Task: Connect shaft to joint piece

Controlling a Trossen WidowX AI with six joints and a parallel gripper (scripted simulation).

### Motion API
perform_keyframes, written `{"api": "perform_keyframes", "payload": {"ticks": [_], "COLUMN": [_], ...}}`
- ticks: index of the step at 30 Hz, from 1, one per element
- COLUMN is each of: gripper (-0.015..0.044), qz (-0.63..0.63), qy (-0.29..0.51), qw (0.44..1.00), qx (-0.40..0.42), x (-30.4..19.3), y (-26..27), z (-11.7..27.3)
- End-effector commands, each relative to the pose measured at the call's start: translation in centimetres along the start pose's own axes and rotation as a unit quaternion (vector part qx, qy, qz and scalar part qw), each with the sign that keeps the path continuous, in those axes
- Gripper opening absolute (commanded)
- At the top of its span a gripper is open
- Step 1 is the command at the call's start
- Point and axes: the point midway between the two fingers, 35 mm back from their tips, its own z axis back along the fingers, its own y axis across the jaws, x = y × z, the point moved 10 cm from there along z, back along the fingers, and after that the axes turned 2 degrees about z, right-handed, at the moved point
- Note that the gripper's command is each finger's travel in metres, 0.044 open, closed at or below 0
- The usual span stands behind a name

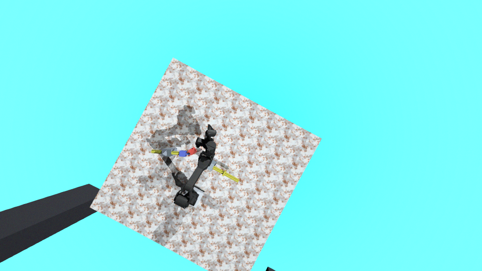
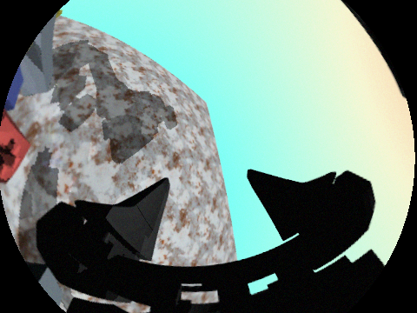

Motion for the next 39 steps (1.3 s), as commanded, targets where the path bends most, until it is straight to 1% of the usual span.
{"api": "perform_keyframes", "payload": {"ticks": [1,10,19,28,39], "gripper": [0.044,0.044,0.044,0.044,0.044], "qz": [-0.055,-0.2,-0.336,-0.461,-0.589], "qy": [0.012,0.045,0.096,0.157,0.241], "qw": [0.998,0.978,0.933,0.868,0.764], "qx": [0.013,0.05,0.081,0.101,0.105], "x": [0.3,1.4,2.3,3.5,5.1], "y": [-0.5,-1.4,-2.0,-2.6,-3.3], "z": [-0.3,-0.7,-0.9,-0.8,-0.3]}}
